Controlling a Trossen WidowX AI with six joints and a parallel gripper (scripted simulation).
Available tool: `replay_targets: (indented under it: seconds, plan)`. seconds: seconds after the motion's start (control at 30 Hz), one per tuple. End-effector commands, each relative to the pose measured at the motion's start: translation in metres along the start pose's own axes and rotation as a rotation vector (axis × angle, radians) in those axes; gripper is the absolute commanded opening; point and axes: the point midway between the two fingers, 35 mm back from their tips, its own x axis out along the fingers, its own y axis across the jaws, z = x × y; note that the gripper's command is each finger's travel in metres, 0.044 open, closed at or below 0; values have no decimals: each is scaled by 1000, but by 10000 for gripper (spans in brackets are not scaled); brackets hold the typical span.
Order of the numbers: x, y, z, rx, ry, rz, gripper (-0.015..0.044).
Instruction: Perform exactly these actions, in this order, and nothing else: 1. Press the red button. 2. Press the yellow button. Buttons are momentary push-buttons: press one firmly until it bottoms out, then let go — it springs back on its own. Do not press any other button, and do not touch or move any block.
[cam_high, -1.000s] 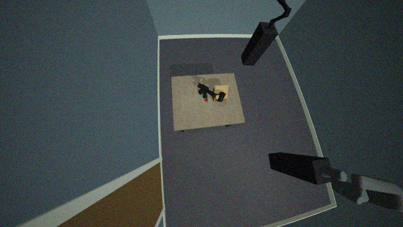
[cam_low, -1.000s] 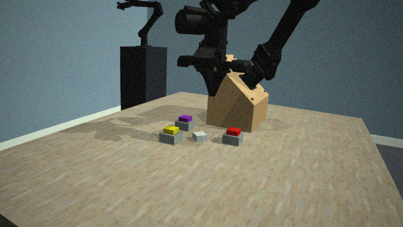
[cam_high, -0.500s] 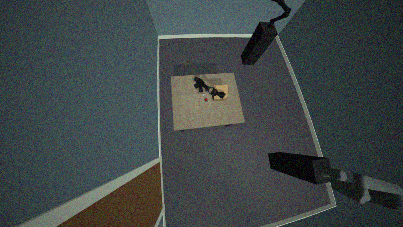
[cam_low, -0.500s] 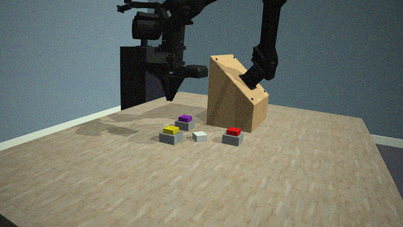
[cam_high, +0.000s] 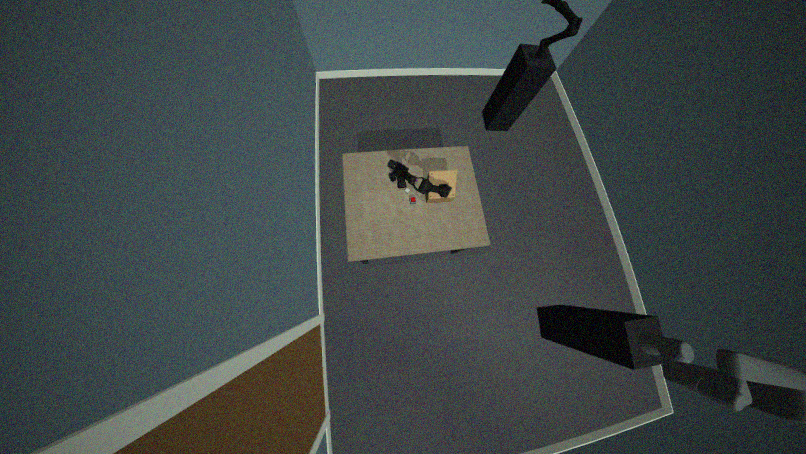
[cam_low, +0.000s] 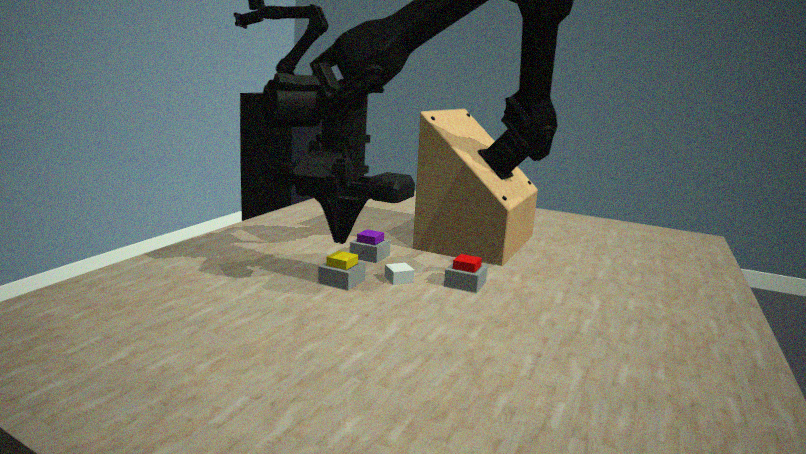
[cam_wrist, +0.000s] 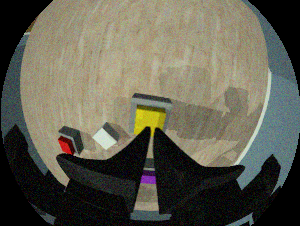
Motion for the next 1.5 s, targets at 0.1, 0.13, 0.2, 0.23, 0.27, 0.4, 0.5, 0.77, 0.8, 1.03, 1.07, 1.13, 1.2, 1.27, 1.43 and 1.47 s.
replay_targets:
  seconds: [0.1,0.13,0.2,0.23,0.27,0.4,0.5,0.77,0.8,1.03,1.07,1.13,1.2,1.27,1.43,1.47]
  plan:
    - [13,2,-3,8,6,9,20]
    - [15,2,-3,8,6,9,20]
    - [18,2,-3,8,6,9,20]
    - [20,2,-3,8,6,10,20]
    - [21,2,-3,8,6,10,20]
    - [27,2,-4,8,6,10,20]
    - [28,2,-4,8,6,10,20]
    - [28,2,-4,8,6,10,20]
    - [28,2,-4,8,6,10,20]
    - [28,2,-4,8,6,10,20]
    - [24,1,-1,1,3,4,20]
    - [4,1,-2,6,5,7,20]
    - [-7,2,-3,8,6,9,20]
    - [-7,2,-3,8,6,9,20]
    - [-19,41,10,11,9,-9,125]
    - [-23,57,14,12,9,-14,151]
